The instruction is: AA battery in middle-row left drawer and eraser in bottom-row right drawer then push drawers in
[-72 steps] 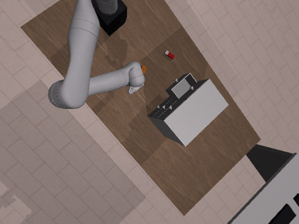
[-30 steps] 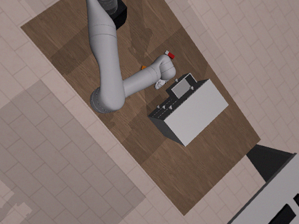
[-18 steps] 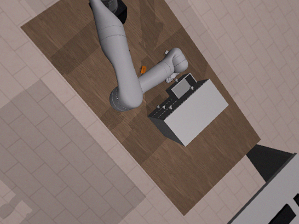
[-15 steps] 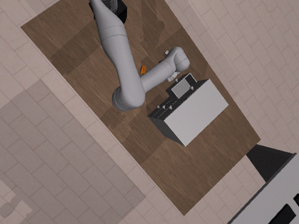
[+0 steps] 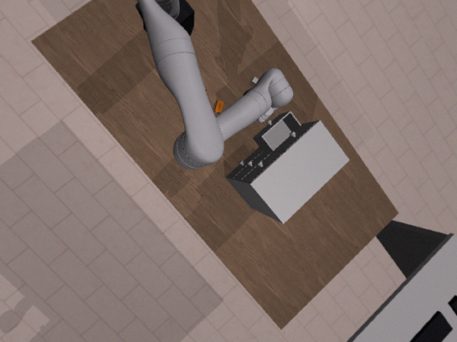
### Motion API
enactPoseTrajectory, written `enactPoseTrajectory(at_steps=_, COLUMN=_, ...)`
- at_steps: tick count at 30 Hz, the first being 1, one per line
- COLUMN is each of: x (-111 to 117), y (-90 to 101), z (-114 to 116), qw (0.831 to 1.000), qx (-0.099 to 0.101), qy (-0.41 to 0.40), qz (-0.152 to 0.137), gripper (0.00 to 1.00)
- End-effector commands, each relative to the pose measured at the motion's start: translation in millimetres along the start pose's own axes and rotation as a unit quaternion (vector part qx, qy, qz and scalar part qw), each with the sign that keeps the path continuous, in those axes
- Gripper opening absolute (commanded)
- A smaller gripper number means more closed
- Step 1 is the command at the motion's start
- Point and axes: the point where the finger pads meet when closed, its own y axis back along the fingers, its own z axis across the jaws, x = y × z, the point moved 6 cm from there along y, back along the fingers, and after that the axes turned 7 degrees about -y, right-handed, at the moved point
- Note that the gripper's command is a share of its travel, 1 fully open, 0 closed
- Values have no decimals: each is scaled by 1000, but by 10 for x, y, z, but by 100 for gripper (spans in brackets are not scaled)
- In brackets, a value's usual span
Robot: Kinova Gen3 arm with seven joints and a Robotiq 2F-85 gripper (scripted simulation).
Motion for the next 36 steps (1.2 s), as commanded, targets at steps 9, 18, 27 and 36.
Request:
enactPoseTrajectory(at_steps=9, x=28, y=410, z=7, qw=1000, qx=0, qy=0, qz=5, gripper=9)
enactPoseTrajectory(at_steps=18, x=25, y=810, z=7, qw=1000, qx=0, qy=0, qz=5, gripper=9)
enactPoseTrajectory(at_steps=27, x=22, y=1098, z=7, qw=1000, qx=0, qy=0, qz=5, gripper=9)
enactPoseTrajectory(at_steps=36, x=21, y=1271, z=7, qw=1000, qx=0, qy=0, qz=5, gripper=9)
